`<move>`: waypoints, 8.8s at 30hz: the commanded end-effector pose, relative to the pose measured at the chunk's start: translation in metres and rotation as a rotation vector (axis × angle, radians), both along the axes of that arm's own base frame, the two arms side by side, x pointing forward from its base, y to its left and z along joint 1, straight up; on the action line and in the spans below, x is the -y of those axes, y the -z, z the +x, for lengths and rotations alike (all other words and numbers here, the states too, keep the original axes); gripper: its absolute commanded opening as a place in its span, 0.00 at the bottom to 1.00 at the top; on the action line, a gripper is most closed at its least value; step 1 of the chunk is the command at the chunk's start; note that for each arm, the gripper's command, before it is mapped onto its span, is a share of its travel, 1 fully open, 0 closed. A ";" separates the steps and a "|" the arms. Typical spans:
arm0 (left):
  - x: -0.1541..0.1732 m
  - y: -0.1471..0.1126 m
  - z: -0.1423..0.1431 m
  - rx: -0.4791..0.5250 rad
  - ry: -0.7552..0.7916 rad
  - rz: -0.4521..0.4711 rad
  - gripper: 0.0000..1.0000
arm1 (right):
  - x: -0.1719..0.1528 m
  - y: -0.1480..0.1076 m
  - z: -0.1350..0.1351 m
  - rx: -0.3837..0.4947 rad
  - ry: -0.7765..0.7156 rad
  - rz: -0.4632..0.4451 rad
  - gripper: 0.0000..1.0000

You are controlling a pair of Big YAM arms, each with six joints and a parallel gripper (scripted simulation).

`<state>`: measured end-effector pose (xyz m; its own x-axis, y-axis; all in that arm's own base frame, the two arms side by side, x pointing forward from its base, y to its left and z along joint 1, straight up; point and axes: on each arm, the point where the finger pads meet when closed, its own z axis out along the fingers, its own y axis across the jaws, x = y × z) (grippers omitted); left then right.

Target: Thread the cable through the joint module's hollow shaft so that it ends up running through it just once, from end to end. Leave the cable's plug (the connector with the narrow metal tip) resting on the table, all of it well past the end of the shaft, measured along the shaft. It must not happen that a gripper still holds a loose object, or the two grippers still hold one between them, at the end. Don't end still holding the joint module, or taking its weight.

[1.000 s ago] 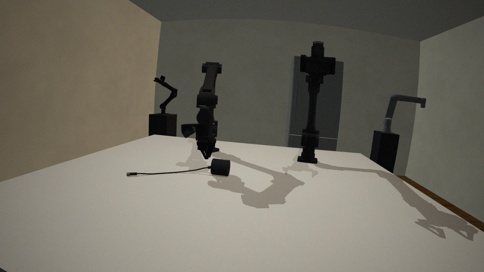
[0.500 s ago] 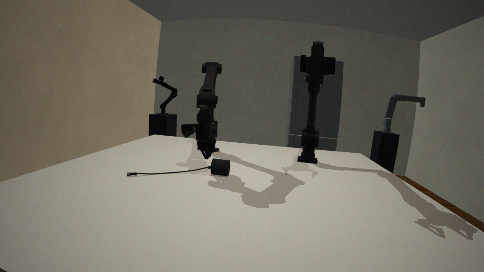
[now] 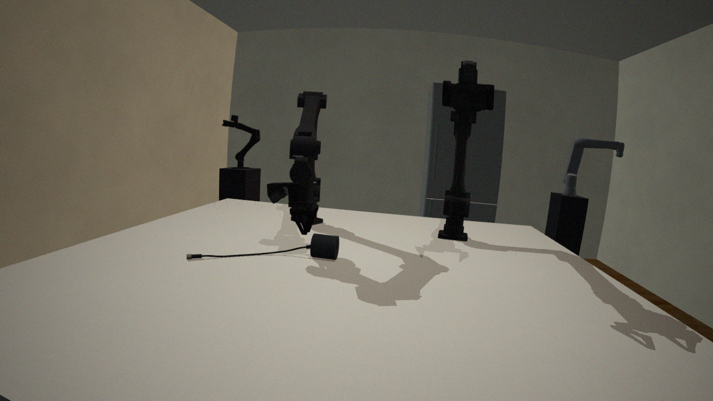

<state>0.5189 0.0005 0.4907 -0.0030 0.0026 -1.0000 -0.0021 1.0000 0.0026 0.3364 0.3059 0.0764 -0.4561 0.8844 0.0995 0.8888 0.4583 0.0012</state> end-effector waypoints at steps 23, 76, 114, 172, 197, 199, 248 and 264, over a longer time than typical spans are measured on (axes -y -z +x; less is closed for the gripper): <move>-0.004 -0.030 0.002 0.049 -0.008 0.009 0.96 | 0.017 -0.006 0.047 -0.060 -0.296 0.156 0.32; -0.004 -0.030 0.002 0.049 -0.008 0.009 0.96 | 0.028 0.060 0.029 -0.114 -0.282 0.162 0.32; -0.004 -0.030 0.002 0.049 -0.008 0.009 0.96 | 0.024 0.051 0.027 -0.104 -0.266 0.168 0.00; -0.004 -0.030 0.002 0.049 -0.008 0.009 0.96 | -0.003 0.045 0.007 -0.108 -0.256 0.171 0.32; -0.004 -0.030 0.002 0.049 -0.008 0.009 0.96 | 0.008 0.045 0.047 -0.090 -0.374 0.175 0.32; -0.004 -0.030 0.002 0.049 -0.008 0.010 0.96 | 0.013 0.047 0.051 -0.089 -0.385 0.169 0.32; -0.004 -0.030 0.002 0.049 -0.008 0.009 0.96 | 0.019 0.050 0.029 -0.122 -0.416 0.158 0.00; -0.004 -0.030 0.002 0.049 -0.008 0.009 0.96 | 0.003 0.040 0.030 -0.096 -0.418 0.171 0.00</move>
